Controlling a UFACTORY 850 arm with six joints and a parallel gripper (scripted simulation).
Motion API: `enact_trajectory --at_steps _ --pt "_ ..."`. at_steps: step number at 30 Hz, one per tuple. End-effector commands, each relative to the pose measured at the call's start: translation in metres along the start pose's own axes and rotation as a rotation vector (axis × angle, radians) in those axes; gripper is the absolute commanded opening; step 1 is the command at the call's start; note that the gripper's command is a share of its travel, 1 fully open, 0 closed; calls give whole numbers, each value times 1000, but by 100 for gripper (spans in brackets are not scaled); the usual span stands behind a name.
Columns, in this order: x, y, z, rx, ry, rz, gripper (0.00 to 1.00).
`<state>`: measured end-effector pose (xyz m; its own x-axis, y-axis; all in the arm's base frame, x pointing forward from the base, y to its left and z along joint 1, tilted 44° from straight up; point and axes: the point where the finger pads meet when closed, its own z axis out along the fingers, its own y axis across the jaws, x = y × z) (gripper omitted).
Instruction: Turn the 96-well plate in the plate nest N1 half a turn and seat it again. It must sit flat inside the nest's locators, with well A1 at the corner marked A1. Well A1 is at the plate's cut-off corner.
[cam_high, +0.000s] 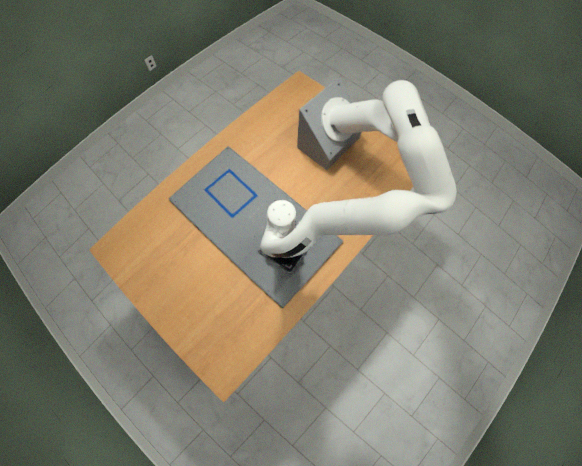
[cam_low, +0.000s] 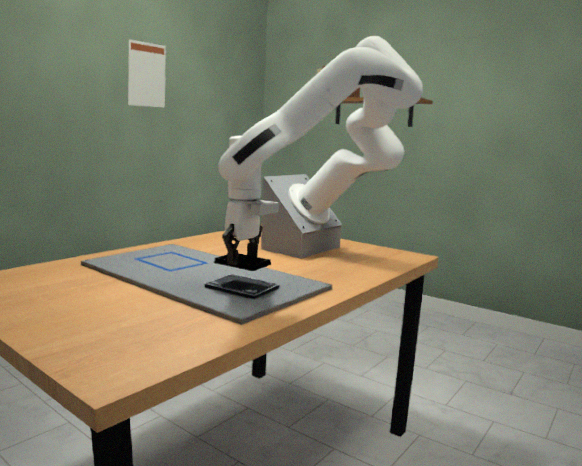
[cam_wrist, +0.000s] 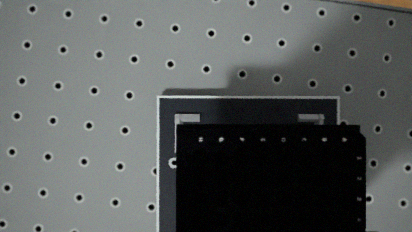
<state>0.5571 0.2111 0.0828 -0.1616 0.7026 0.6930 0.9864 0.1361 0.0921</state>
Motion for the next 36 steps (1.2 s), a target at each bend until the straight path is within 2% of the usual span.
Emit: enact_trajectory --at_steps 1,12,27,32,36 --pt "0 1 -8 -1 0 0 0" --pt "0 1 -26 -1 0 0 0" --pt "0 1 -26 -1 0 0 0" --pt "-16 -3 -26 -1 0 166 0" --pt "-23 -5 -25 -1 0 177 0"
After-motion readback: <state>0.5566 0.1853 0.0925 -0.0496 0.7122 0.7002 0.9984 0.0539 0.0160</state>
